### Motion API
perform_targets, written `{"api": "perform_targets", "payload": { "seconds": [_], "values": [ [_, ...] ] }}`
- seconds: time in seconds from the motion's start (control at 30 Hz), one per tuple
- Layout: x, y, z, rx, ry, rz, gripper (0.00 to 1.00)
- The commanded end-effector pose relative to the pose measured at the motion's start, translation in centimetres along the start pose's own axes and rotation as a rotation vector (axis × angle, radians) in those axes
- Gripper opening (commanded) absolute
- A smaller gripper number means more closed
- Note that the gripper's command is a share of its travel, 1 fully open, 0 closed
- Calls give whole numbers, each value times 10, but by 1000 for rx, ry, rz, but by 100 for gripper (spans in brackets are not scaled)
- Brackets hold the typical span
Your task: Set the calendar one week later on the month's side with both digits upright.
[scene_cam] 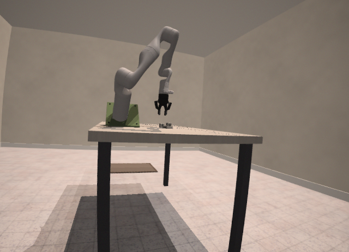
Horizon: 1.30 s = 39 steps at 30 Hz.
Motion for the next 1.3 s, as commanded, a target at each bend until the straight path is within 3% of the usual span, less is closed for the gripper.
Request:
{"api": "perform_targets", "payload": {
  "seconds": [0.0,0.6,1.27],
  "values": [
    [3,0,0,-1,10,-6,46],
    [2,5,1,0,10,-4,46],
    [2,30,1,0,10,-3,46]
  ]
}}
Point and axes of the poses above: the point where the finger pads meet when closed, its own y axis out along the fingers, its own z axis across the jaws, x = y × z, the point moved 7 cm from there along -y, back along the fingers, and after that the axes turned 9 degrees about y, right-handed, at the moved point
